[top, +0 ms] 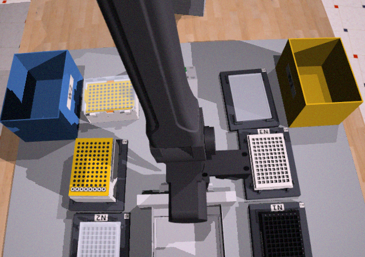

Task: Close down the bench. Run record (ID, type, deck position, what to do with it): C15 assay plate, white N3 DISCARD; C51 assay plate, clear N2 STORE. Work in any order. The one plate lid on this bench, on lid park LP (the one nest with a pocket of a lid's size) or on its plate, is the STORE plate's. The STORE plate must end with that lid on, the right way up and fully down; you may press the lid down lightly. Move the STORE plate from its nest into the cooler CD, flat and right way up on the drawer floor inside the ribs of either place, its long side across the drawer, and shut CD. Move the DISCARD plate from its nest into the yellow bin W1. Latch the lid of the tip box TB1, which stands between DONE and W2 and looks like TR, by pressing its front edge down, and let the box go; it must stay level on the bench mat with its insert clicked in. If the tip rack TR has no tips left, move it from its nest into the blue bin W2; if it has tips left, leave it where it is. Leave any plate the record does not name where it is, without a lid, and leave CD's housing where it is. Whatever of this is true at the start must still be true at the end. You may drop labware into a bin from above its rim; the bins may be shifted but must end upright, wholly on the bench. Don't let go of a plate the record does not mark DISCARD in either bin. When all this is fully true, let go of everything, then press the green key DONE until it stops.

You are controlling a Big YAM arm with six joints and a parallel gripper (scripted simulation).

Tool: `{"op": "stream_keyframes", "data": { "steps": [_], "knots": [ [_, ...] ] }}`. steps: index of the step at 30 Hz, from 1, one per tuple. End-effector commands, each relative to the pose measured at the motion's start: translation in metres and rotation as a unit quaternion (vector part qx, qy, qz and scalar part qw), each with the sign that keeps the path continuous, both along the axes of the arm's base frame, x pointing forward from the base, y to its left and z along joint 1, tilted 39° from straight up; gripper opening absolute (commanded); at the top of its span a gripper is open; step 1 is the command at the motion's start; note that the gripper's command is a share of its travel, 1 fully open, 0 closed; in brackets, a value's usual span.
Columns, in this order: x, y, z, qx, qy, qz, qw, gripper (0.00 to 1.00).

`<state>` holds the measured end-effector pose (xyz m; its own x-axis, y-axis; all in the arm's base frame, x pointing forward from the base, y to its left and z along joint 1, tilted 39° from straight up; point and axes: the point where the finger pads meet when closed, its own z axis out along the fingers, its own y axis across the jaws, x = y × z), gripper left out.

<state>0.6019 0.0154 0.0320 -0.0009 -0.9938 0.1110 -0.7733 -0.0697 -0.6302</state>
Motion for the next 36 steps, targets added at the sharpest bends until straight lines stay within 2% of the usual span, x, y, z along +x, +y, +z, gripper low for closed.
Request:
{"op": "stream_keyframes", "data": {
  "steps": [1, 36],
  "knots": [
    [-0.0049, -0.0071, -0.0093, -0.003, 0.005, 0.000, 1.000, 0.30],
    [-0.0076, -0.0068, -0.0111, -0.004, 0.012, 0.000, 1.000, 0.30]
  ]
}}
